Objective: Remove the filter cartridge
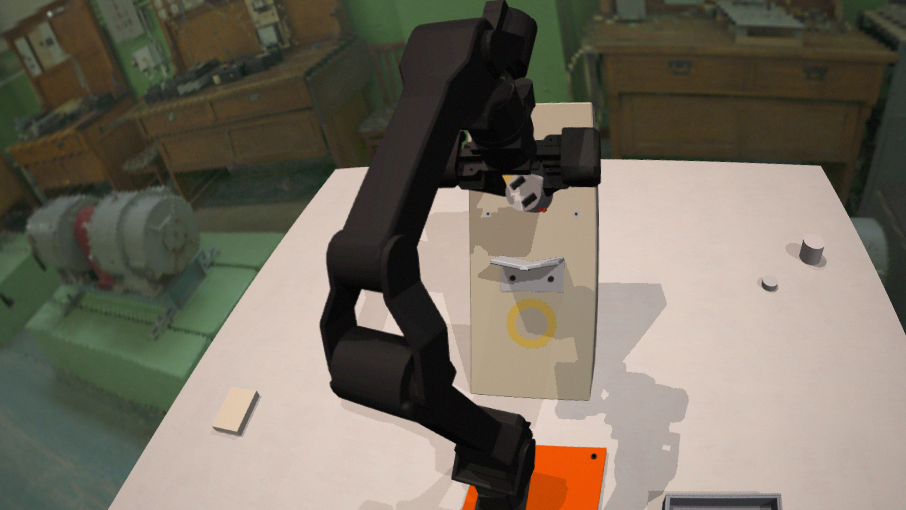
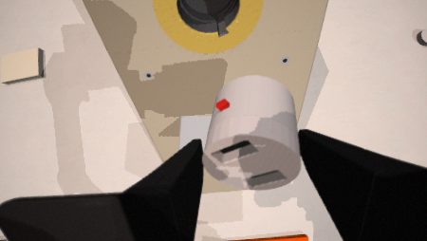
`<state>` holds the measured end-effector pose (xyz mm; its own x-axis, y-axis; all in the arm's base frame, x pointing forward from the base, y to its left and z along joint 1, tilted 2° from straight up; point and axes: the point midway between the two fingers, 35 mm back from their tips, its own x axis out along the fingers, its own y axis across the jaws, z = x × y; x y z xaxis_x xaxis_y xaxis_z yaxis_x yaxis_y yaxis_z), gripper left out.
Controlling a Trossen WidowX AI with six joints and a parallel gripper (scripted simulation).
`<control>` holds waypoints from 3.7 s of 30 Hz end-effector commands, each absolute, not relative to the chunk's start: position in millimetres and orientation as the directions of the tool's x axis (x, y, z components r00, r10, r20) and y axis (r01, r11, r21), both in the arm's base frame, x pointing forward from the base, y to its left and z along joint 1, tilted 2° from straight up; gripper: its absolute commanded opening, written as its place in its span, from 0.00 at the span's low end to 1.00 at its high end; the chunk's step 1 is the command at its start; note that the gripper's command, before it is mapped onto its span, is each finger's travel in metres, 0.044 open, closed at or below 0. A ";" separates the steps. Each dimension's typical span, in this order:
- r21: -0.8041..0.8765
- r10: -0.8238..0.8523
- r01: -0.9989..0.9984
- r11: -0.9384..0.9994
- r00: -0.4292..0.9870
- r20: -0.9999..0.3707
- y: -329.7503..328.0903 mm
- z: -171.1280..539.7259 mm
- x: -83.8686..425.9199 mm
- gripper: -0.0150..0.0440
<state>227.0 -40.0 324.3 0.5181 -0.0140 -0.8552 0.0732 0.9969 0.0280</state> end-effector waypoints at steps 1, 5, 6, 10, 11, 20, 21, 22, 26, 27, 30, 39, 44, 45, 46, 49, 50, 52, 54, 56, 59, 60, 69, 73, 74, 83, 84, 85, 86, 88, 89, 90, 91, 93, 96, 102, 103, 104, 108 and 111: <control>0.027 -0.011 0.067 0.997 0.516 -0.856 -52.8 322.3 228.6 0.25; 0.027 -0.012 0.067 0.997 0.516 -0.856 -64.9 320.4 228.7 0.25; 0.027 -0.012 0.067 0.997 0.517 -0.856 -67.9 319.9 228.7 0.25; 0.026 -0.012 0.067 0.997 0.519 -0.855 -80.4 318.1 228.0 0.25; 0.026 -0.013 0.067 0.997 0.520 -0.854 -83.5 317.7 227.7 0.25; 0.025 -0.039 0.117 0.993 0.517 -0.855 -98.6 315.6 223.5 0.25; 0.025 -0.054 0.146 0.989 0.515 -0.856 -103.6 314.6 222.0 0.25; 0.026 -0.068 0.174 0.984 0.511 -0.857 -108.7 313.7 220.4 0.25; 0.026 -0.125 0.287 0.957 0.495 -0.860 -128.4 310.0 212.9 0.25; 0.026 -0.139 0.315 0.949 0.490 -0.860 -133.3 309.1 210.7 0.25; 0.027 -0.180 0.397 0.917 0.474 -0.862 -147.6 306.3 203.5 0.25; 0.026 -0.293 0.622 0.783 0.406 -0.866 -187.8 298.3 176.4 0.25; 0.026 -0.348 0.729 0.684 0.357 -0.867 -207.8 293.9 157.9 0.25; 0.026 -0.358 0.749 0.662 0.347 -0.867 -211.6 293.0 154.0 0.25; 0.026 -0.368 0.768 0.640 0.336 -0.867 -215.3 292.2 149.9 0.25; 0.026 -0.396 0.821 0.570 0.303 -0.867 -225.9 289.6 137.2 0.25; 0.026 -0.405 0.837 0.546 0.291 -0.867 -229.3 288.7 132.8 0.25; 0.026 -0.422 0.868 0.496 0.267 -0.867 -235.7 287.0 123.8 0.25; 0.026 -0.437 0.895 0.445 0.242 -0.866 -241.8 285.3 114.5 0.25; 0.026 -0.451 0.920 0.392 0.216 -0.866 -247.5 283.6 104.9 0.25; 0.026 -0.466 0.944 0.328 0.186 -0.865 -253.6 281.7 93.5 0.25; 0.026 -0.467 0.946 0.324 0.183 -0.865 -254.0 281.6 92.7 0.25; 0.025 -0.475 0.959 0.282 0.161 -0.865 -260.4 272.8 82.5 0.25; 0.023 -0.485 0.977 0.212 0.125 -0.865 -269.2 258.1 65.1 0.25; 0.022 -0.487 0.981 0.194 0.116 -0.866 -271.1 254.4 60.6 0.25; 0.017 -0.498 0.999 0.033 0.032 -0.866 -282.3 220.0 17.9 0.25; 0.017 -0.499 1.000 0.015 0.022 -0.867 -282.9 216.1 13.0 0.25; 0.016 -0.499 1.000 -0.003 0.013 -0.867 -283.3 212.2 8.1 0.25; 0.016 -0.499 1.000 -0.021 0.004 -0.867 -283.6 208.3 3.1 0.25; 0.015 -0.498 0.998 -0.056 -0.015 -0.867 -283.7 200.4 -6.7 0.25; 0.014 -0.498 0.997 -0.074 -0.025 -0.867 -283.6 196.4 -11.6 0.25; 0.014 -0.497 0.996 -0.092 -0.034 -0.867 -283.3 192.4 -16.6 0.25; 0.013 -0.496 0.994 -0.110 -0.043 -0.867 -282.9 188.4 -21.5 0.25; 0.012 -0.493 0.989 -0.146 -0.062 -0.868 -281.6 180.4 -31.3 0.25; 0.011 -0.488 0.980 -0.199 -0.090 -0.868 -278.6 168.3 -45.7 0.25; 0.008 -0.474 0.953 -0.304 -0.144 -0.869 -269.0 144.1 -73.6 0.25; 0.007 -0.471 0.948 -0.318 -0.151 -0.869 -267.3 140.8 -77.3 0.25; 0.007 -0.470 0.945 -0.326 -0.156 -0.869 -266.2 138.8 -79.4 0.25; 0.007 -0.469 0.944 -0.329 -0.157 -0.869 -265.9 138.1 -80.1 0.25; 0.007 -0.469 0.944 -0.329 -0.157 -0.869 -266.3 135.4 -80.2 0.25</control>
<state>-77.4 -266.9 138.3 -0.1477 -0.4654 -0.8727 0.9493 -0.3142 0.0069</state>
